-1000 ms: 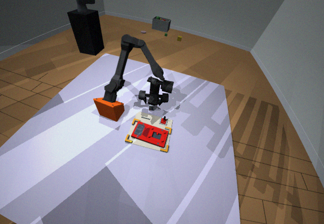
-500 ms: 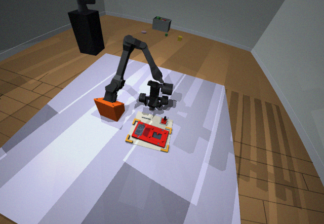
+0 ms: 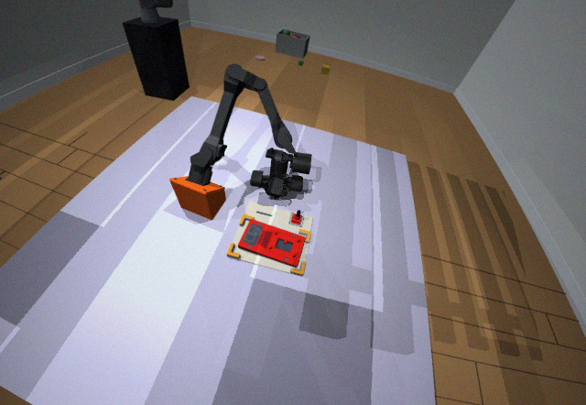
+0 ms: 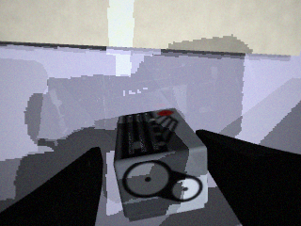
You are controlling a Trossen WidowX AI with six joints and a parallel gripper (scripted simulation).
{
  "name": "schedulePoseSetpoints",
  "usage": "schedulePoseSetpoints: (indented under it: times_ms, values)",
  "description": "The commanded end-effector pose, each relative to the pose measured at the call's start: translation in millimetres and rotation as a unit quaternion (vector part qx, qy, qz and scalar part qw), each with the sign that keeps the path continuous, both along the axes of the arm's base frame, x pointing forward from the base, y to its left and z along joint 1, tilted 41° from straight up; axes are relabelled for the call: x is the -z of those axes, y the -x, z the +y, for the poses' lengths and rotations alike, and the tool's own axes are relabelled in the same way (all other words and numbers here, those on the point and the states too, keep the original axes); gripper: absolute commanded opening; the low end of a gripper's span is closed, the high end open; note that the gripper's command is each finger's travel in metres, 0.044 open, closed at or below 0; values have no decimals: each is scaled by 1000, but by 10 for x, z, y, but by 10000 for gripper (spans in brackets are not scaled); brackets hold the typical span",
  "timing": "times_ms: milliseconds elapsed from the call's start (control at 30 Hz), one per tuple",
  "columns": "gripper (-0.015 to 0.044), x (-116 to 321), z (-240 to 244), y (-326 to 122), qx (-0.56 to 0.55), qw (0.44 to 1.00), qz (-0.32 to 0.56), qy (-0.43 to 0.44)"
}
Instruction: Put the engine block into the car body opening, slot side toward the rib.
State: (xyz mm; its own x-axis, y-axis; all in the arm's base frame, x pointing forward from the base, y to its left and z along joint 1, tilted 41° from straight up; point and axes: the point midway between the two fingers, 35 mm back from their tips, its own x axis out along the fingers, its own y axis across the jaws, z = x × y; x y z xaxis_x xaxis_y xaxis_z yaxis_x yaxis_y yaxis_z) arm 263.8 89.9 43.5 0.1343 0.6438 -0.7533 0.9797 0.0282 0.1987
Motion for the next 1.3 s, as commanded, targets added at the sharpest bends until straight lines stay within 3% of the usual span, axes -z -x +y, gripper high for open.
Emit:
schedulePoseSetpoints:
  times_ms: [0, 300, 467, 1267]
  values:
    - [177, 19, -2, 13, 2, 1000, 3, 1]
    - [118, 19, -2, 13, 2, 1000, 3, 1]
    - [0, -28, -57, 0, 2, 1000, 3, 3]
    - [0, -540, -581, 1, 2, 1000, 5, 10]
